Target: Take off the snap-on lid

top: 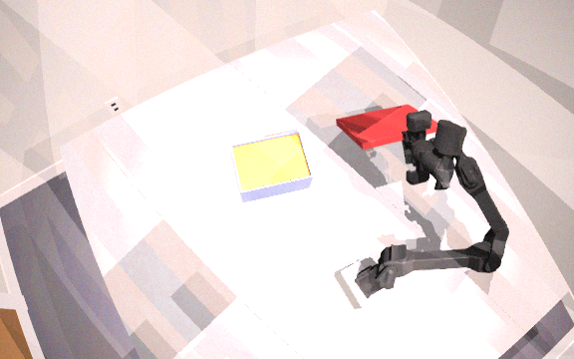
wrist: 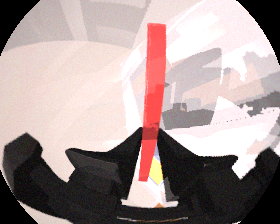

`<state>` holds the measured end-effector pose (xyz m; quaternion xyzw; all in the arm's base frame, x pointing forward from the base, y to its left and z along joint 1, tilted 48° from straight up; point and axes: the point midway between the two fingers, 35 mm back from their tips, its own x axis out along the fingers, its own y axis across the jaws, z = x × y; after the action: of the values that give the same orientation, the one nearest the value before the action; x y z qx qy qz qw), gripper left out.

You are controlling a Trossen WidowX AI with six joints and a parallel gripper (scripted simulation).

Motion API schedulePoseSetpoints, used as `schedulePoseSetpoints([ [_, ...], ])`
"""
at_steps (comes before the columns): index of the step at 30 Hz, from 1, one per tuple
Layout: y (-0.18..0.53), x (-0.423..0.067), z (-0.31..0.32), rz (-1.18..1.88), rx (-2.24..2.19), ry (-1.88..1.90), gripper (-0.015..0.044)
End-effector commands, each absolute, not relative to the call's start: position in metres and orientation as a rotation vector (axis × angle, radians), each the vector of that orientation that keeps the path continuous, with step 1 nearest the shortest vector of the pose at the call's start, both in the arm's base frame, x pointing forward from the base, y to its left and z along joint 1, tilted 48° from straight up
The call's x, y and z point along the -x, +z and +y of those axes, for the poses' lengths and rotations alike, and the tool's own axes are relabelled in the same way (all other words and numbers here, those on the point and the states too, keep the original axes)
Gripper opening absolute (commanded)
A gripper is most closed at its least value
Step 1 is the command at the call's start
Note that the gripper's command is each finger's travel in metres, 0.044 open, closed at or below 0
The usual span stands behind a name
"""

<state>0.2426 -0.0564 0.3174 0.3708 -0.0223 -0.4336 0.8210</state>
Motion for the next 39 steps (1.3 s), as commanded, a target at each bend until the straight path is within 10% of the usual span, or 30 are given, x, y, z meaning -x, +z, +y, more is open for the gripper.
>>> schedulePoseSetpoints([
  [1,0.329,-0.237,-0.061,-0.055,-0.805,-0.908,0.0],
  [39,0.329,-0.225,-0.087,-0.057,-0.806,-0.907,0.0],
])
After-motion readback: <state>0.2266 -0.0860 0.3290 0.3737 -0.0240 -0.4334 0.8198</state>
